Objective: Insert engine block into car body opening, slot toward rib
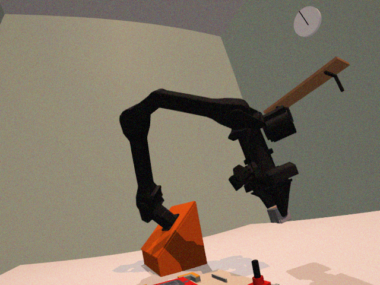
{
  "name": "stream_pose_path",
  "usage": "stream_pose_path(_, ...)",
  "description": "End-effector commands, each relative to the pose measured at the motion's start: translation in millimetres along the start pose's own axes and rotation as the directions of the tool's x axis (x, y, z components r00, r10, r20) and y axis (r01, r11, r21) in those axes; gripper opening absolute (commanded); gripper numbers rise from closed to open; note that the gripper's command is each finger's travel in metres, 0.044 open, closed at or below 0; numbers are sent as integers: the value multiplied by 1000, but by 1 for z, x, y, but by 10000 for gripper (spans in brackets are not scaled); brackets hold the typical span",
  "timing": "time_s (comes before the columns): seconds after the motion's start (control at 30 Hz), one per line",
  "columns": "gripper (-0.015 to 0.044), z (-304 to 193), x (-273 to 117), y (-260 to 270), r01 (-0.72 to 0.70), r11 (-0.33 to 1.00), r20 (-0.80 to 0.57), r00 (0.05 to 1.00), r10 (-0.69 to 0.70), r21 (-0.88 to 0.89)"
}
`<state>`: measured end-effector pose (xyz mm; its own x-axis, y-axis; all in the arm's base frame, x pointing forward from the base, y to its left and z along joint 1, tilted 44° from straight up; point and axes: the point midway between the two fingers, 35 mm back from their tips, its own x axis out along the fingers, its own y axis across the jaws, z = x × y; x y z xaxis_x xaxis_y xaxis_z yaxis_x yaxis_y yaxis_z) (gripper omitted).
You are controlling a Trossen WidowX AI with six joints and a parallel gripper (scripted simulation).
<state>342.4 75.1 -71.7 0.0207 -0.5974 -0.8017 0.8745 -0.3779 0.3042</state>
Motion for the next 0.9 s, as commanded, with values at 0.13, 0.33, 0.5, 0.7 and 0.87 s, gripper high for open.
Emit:
stream_pose_path(0.13, 0, 9, 1, -1, 13, 1000, -238, 971, -14, -4)
stream_pose_path(0.33, 0, 15, 5, -1, 18, 1000, -417, 908, -19, -7)
stream_pose_path(0.5, 0, 21, 4, 0, -3, 1000, -547, 837, -2, -8)
stream_pose_path(0.7, 0, 22, 4, 0, -8, 1000, -564, 826, 2, -8)
stream_pose_path(0.87, 0, 22, 5, 0, -7, 1000, -574, 819, 1, -8)
